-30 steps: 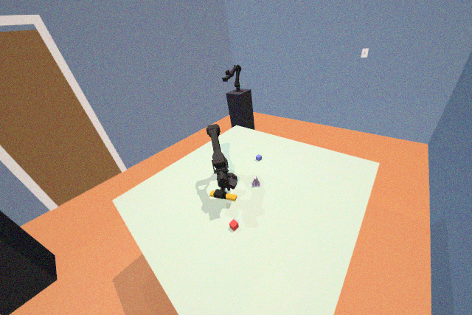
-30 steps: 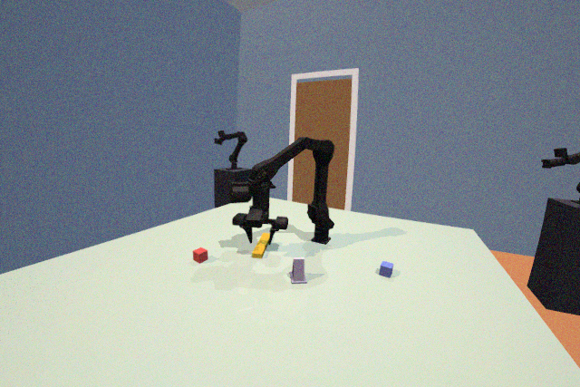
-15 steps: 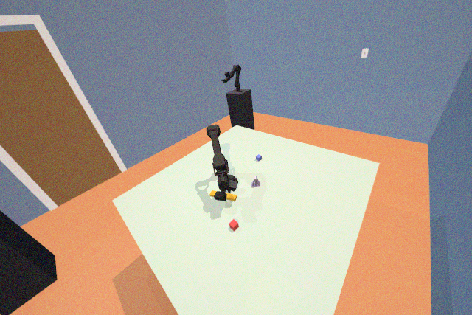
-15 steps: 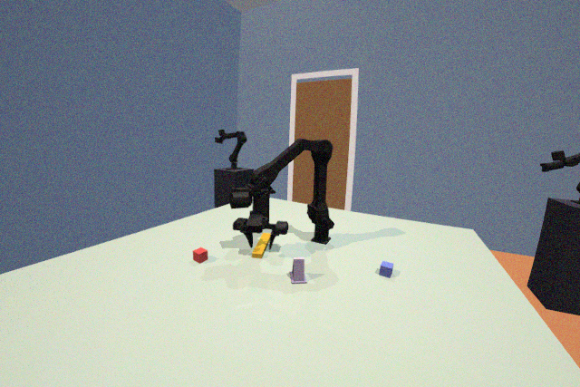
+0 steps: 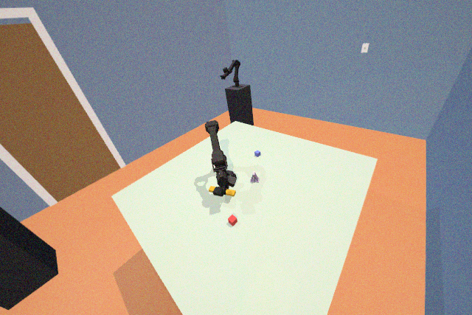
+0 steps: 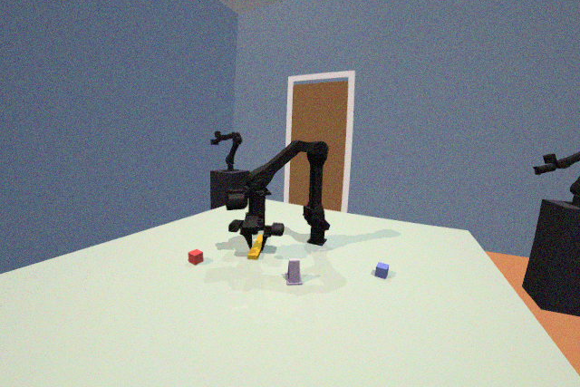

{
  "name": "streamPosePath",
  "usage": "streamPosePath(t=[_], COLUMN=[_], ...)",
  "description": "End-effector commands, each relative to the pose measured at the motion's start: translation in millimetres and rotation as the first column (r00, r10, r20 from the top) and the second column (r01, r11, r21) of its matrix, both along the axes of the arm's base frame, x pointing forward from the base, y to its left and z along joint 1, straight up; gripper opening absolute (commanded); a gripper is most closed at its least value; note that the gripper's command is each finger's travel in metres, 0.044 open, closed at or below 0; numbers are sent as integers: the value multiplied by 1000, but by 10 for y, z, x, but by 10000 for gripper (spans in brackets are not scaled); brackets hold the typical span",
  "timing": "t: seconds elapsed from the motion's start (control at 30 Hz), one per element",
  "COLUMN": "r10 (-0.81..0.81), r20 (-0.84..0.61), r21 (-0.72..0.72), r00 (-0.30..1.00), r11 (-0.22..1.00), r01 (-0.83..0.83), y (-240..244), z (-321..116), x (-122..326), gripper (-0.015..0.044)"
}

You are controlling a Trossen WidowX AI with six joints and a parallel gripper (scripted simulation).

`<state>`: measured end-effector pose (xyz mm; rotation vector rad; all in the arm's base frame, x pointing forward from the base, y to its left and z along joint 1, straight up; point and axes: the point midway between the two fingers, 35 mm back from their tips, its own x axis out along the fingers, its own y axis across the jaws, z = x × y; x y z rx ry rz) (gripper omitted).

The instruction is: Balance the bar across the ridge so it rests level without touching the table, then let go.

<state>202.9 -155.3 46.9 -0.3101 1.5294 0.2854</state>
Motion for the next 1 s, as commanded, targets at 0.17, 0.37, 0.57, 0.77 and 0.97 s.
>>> streamPosePath(t=[0.17,0.37,0.57,0.77,0.97], r10=[0,0,1,2,2], r20=[0,0,0,0,-1], r21=[0,0,-1,-2,-3], r00=[1000,1000,1000,1000,1000], r11=[1000,1000,1000,1000,1000], r01=[0,0,-1,-2,-2], y=[1,-13,-27,-34,-36], z=[0,109,256,407,559], x=[0,16,32,40,41], gripper=[104,0,0,0,0])
